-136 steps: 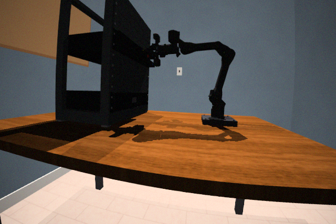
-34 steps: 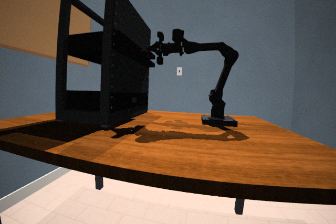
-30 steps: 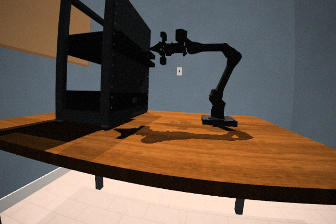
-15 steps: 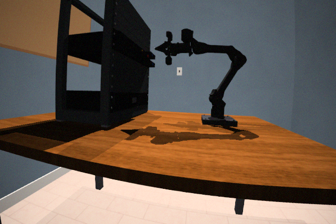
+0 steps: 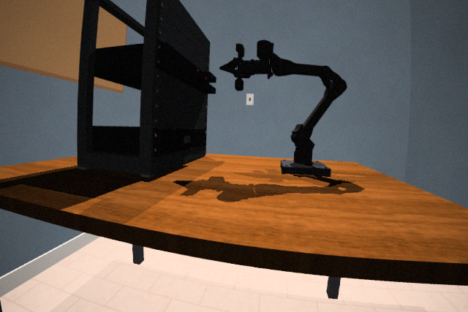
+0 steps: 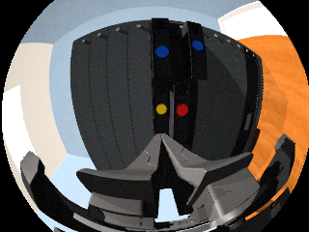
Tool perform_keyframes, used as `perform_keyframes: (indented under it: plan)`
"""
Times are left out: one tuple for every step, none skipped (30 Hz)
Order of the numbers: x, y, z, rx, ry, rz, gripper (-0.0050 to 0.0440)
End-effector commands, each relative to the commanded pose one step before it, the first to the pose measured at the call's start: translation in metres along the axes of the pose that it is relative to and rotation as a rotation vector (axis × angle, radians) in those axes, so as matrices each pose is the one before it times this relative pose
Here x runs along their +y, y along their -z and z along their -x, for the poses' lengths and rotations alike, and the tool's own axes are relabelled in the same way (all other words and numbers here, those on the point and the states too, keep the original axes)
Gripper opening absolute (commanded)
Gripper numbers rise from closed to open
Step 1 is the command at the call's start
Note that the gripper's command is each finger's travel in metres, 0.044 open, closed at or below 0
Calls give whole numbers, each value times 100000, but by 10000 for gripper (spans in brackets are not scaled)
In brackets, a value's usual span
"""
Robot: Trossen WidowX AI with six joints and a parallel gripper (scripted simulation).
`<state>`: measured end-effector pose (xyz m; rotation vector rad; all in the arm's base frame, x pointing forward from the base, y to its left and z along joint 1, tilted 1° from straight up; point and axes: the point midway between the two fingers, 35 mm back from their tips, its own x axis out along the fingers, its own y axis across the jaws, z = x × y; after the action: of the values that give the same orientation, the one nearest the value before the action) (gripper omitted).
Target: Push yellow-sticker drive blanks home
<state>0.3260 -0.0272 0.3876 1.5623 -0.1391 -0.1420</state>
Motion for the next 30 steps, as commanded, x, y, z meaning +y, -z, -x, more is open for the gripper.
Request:
perform_keyframes:
  plan:
    - [204,9,1632,50,-1077,-309,0]
    - [-36,2,403,0,0,0,0]
    - [-37,2,427,0,0,0,0]
    - [-39,2,449,0,0,0,0]
    - [-41,2,470,0,0,0,0]
    - [-43,2,490,0,0,0,0]
    - [-45,2,509,0,0,0,0]
    - [-46,2,526,0,0,0,0]
    - [-48,2,542,0,0,0,0]
    - [-49,2,556,0,0,0,0]
    - [-50,3,570,0,0,0,0]
    - [0,0,0,0,0,0,0]
    - [0,0,0,0,0,0,0]
    - [-51,3,583,0,0,0,0]
    - [-52,3,593,0,0,0,0]
    - [-53,2,603,0,0,0,0]
    - [-54,2,606,0,0,0,0]
    - [-49,2,550,0,0,0,0]
    - [-43,2,488,0,0,0,0]
    - [-38,3,433,0,0,0,0]
    - [-34,3,387,0,0,0,0]
    - [-31,2,350,0,0,0,0]
    - [-29,-2,322,0,0,0,0]
    - [-23,5,278,0,0,0,0]
    - [-24,-1,261,0,0,0,0]
    - [-19,4,228,0,0,0,0]
    - [-20,-3,217,0,0,0,0]
    - [-15,5,183,0,0,0,0]
    - [0,0,0,0,0,0,0]
    - [0,0,0,0,0,0,0]
